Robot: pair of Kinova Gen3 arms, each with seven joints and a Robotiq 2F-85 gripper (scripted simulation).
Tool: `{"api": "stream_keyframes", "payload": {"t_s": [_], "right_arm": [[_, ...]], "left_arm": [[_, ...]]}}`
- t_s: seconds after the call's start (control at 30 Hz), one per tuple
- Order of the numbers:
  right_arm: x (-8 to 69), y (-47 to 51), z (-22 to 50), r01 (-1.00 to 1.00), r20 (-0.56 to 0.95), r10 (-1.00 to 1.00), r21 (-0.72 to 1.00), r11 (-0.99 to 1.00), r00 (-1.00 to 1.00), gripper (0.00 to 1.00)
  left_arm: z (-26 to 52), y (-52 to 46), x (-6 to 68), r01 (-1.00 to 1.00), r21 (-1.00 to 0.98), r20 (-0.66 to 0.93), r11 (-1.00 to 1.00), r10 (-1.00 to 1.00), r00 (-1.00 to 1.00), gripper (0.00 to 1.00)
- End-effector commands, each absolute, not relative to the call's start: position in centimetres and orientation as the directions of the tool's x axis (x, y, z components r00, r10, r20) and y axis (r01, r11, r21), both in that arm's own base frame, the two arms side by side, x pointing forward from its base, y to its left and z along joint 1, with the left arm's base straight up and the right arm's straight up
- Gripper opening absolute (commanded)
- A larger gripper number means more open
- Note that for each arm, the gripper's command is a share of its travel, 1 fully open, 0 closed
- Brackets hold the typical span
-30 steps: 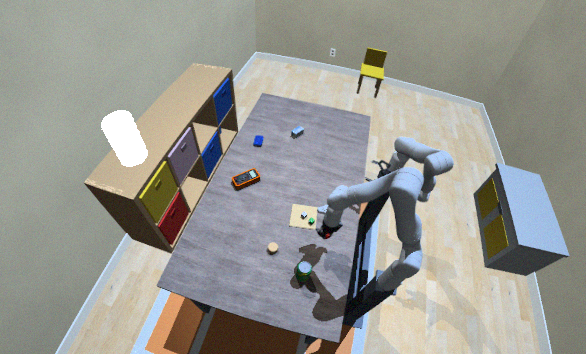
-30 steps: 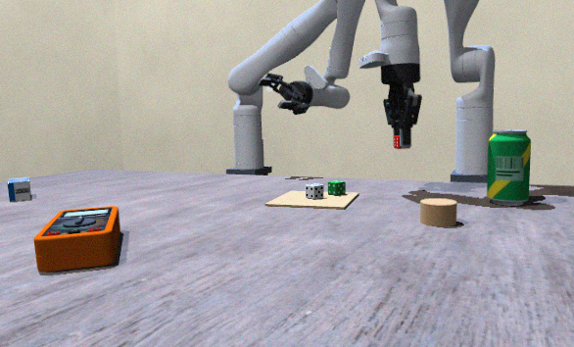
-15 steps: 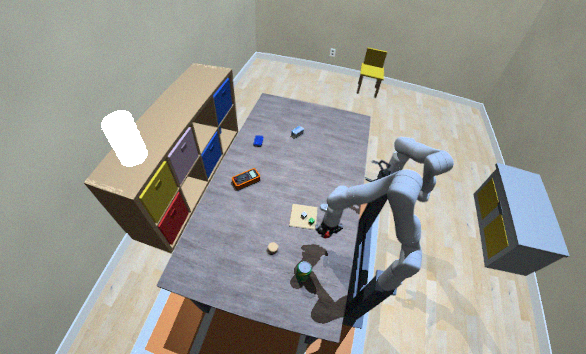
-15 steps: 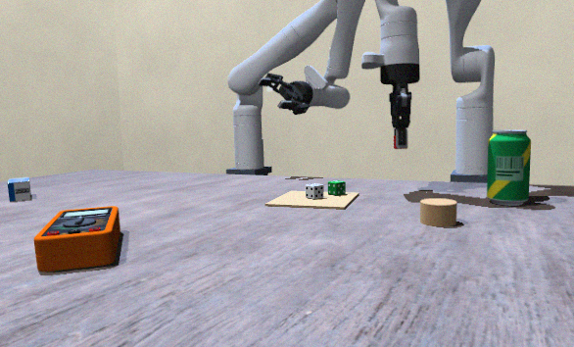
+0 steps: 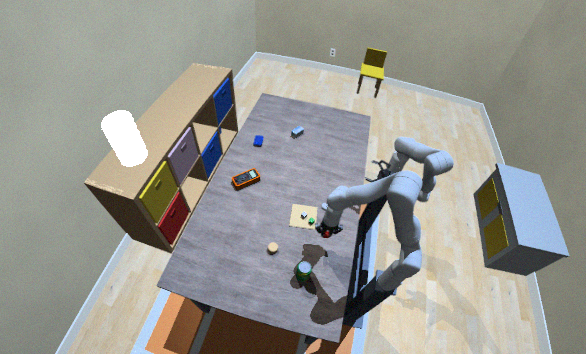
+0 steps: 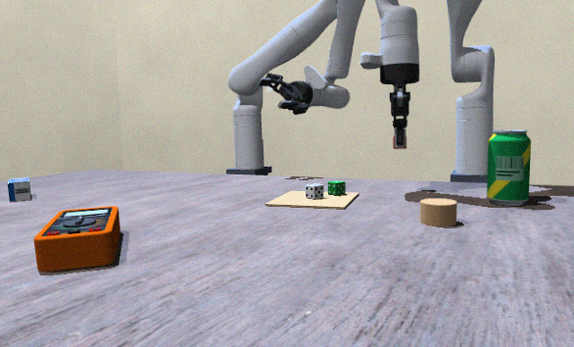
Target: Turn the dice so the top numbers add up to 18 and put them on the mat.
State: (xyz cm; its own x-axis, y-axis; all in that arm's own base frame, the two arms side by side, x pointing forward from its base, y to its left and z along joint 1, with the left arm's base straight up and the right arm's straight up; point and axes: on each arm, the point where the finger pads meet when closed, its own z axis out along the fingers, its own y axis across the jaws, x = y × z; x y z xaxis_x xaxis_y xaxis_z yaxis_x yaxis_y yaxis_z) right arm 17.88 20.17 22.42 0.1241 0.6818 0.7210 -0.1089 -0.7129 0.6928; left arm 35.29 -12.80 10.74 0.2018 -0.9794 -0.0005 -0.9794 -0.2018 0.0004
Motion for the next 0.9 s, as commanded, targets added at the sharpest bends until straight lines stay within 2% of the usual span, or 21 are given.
{"api": "stream_keyframes", "payload": {"t_s": [0.0,0.5,0.87], "right_arm": [[17.89,20.17,22.47,-0.109,0.722,0.681,0.692,-0.714,0.124,1.0],[17.89,20.17,22.47,-0.109,0.722,0.681,0.692,-0.714,0.124,1.0],[17.89,20.17,22.47,-0.109,0.722,0.681,0.692,-0.714,0.124,1.0]], "left_arm": [[10.79,-12.82,35.33,-0.981,-0.001,0.0,-0.196,-0.981,0.196,0.287],[10.74,-12.84,35.29,-0.981,0.002,0.018,-0.195,-0.981,0.195,0.287],[10.71,-12.77,35.3,-0.981,0.0,0.142,-0.195,-0.971,0.193,0.287]]}}
